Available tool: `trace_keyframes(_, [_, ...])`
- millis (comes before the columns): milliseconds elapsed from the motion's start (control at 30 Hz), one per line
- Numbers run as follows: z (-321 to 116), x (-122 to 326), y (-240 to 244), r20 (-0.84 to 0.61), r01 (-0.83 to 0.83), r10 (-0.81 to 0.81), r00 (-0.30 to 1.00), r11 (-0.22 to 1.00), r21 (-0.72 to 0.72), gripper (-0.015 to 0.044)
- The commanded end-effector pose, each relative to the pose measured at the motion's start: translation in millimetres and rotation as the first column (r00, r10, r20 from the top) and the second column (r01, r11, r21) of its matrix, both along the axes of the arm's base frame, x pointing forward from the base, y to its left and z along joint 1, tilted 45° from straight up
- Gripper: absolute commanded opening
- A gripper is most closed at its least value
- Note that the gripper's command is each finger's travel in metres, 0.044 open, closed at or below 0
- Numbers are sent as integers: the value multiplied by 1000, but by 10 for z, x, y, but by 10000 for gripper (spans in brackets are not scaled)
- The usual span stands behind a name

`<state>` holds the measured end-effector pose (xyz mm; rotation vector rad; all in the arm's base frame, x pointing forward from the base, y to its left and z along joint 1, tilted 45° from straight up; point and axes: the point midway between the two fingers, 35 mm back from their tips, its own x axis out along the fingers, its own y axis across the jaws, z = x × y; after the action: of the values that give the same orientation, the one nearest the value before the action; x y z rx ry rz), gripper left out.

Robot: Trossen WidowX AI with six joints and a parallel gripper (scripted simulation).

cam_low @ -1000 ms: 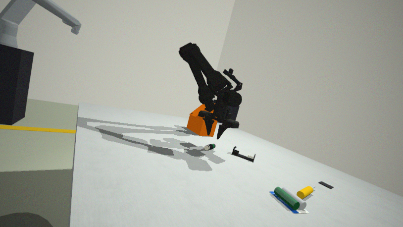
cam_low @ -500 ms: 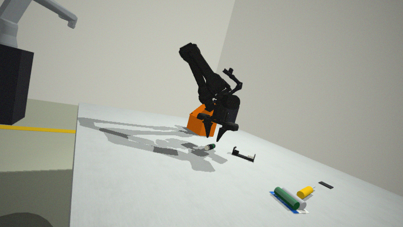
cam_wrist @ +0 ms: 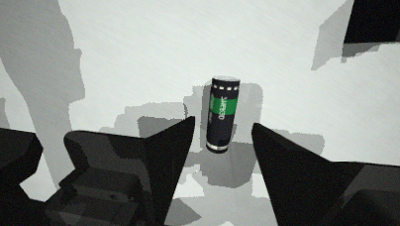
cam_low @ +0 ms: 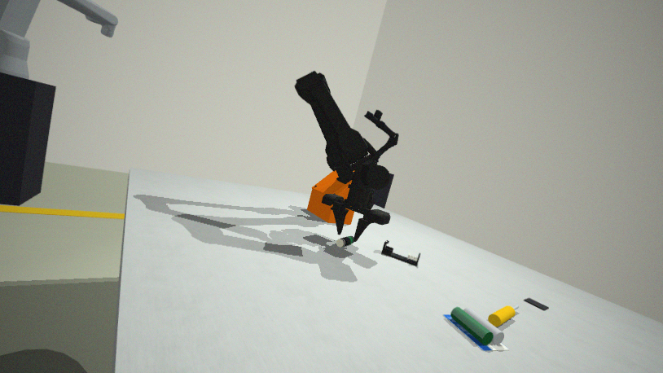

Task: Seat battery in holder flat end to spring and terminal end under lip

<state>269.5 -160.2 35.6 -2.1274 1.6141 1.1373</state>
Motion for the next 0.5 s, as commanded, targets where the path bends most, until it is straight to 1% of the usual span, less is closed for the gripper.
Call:
trace_keyframes(0, [-64,-11,-41,-6,-4,4,1000,1000,3,237])
trace_keyframes(300, [-144,-13,-129,-6,-4,4,1000,1000,0,237])
trace_keyframes(467, [-144,-13,-129,-6,-4,4,1000,1000,0,105])
